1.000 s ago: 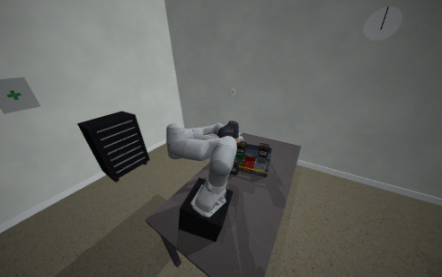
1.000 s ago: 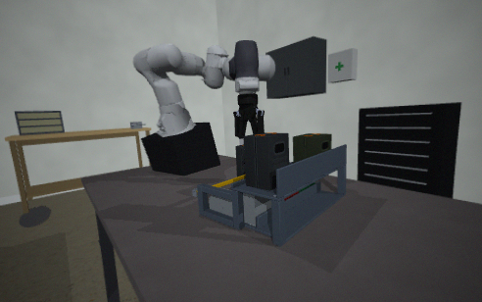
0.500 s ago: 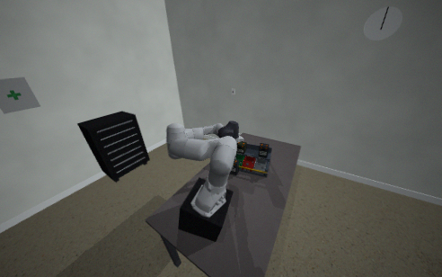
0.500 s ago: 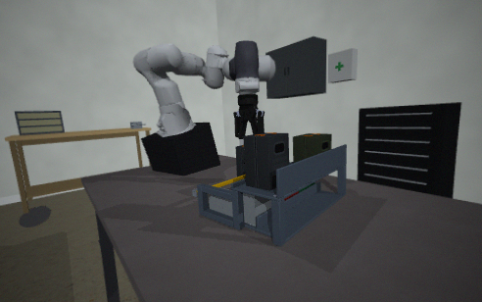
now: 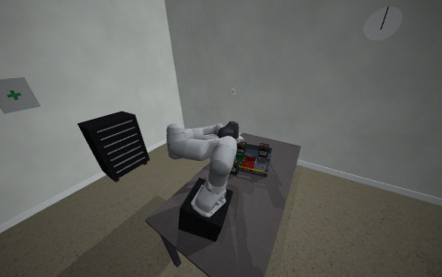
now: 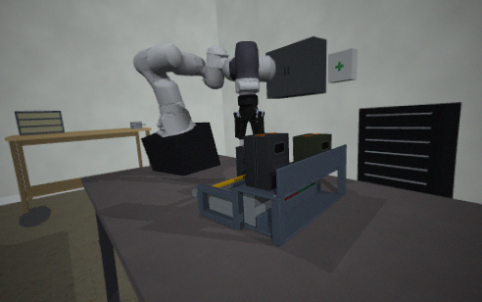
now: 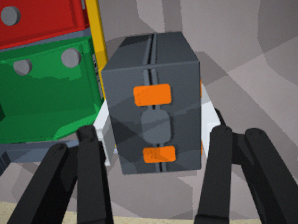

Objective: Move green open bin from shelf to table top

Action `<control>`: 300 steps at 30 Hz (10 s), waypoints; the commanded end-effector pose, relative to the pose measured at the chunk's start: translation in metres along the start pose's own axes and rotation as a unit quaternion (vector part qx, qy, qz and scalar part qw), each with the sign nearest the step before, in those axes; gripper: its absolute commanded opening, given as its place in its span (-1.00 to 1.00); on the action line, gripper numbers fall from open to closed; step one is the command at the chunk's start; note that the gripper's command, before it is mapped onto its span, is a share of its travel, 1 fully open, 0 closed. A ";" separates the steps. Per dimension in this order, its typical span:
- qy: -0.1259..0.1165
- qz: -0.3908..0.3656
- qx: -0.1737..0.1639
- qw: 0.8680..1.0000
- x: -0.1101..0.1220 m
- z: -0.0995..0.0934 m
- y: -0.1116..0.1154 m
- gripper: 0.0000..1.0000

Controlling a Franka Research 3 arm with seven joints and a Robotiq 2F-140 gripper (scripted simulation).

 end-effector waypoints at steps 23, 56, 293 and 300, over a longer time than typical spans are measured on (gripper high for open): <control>-0.007 0.000 0.001 1.000 0.008 0.000 -0.039 -1.00; -0.007 0.000 0.001 1.000 0.032 0.005 -0.118 -1.00; -0.007 0.000 0.001 1.000 0.017 -0.034 -0.183 0.15; -0.007 0.000 0.001 1.000 0.017 -0.034 -0.183 0.15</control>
Point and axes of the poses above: the point where the finger pads meet when closed, its own z axis out along the fingers, its own x axis across the jaws, y = z × x, the point moved 3 cm from there along -z, back along the fingers, and after that the axes turned 5 degrees about -z, right-handed, at the moved point
